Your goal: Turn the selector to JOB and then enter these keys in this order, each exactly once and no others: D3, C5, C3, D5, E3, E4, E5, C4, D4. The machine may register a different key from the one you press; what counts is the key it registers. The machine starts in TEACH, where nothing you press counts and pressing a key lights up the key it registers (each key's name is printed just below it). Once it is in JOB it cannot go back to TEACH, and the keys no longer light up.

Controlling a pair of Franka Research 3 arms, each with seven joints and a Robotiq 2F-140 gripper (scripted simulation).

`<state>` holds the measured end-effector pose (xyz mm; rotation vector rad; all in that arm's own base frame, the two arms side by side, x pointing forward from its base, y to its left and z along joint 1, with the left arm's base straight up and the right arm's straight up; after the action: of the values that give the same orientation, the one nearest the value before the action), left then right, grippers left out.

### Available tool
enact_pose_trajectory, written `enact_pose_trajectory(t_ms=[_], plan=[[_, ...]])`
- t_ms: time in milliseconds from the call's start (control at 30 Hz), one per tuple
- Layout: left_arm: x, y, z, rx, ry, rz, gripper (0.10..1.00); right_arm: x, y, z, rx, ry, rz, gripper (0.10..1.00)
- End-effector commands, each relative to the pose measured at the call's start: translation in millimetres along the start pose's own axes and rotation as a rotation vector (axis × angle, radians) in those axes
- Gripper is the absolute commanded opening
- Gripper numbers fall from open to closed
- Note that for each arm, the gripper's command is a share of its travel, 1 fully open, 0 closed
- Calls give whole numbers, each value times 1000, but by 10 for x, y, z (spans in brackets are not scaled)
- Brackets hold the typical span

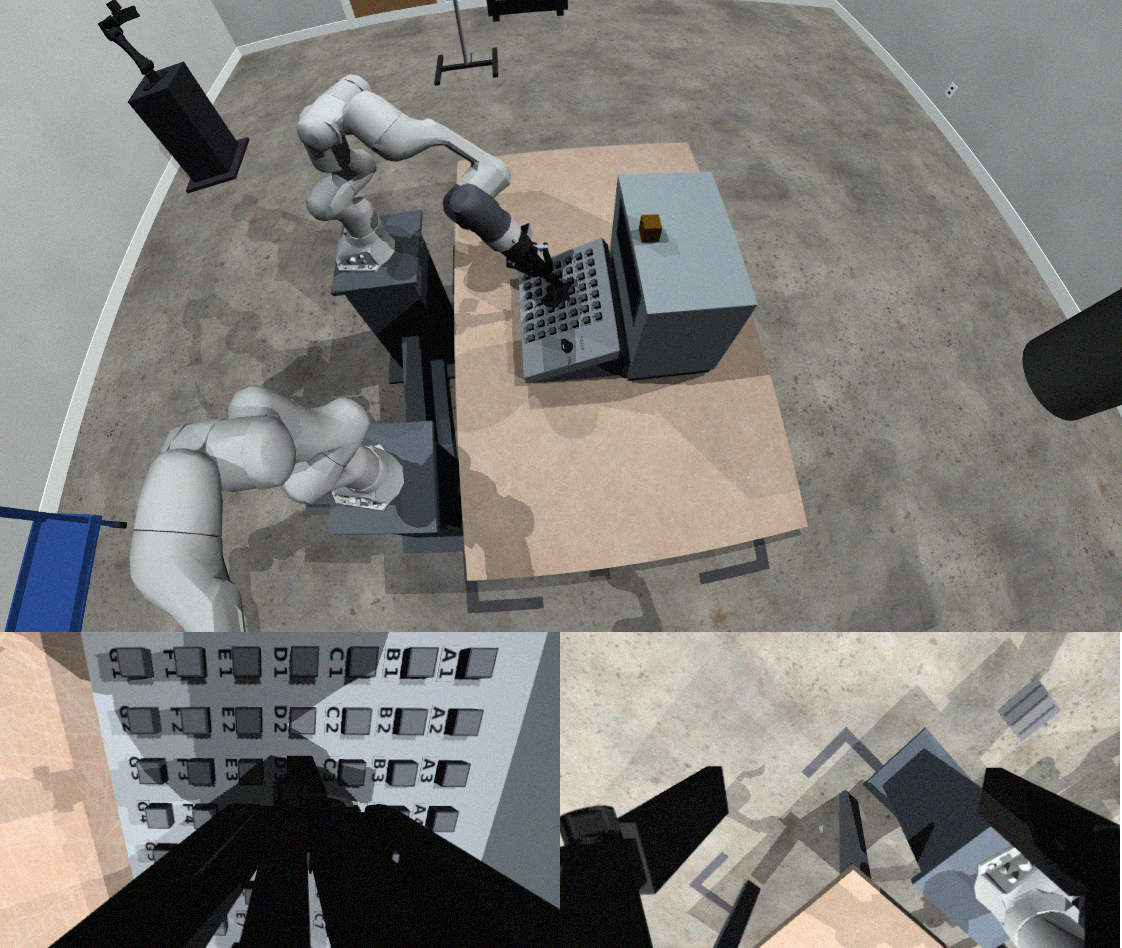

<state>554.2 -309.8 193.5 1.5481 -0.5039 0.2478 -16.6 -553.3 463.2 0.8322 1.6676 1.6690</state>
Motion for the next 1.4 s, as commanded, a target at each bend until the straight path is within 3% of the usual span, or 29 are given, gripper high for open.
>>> enact_pose_trajectory(t_ms=[0,1367], plan=[[17,-4,2,-1,4,5,99,-9,-3,-4,0,4,-2,1000],[17,-89,2,-1,4,5,99,-9,-3,-4,0,4,-2,1000]])
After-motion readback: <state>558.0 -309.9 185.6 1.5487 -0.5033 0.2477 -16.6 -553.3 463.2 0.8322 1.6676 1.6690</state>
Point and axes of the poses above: on each arm, the point where the finger pads meet when closed, its own y axis back along the fingers, its own x axis across the jaws, z = x × y, the point moved 5 cm from there along y, back along the fingers, and after that the axes turned 6 degrees about -y, right-handed, at the moved point
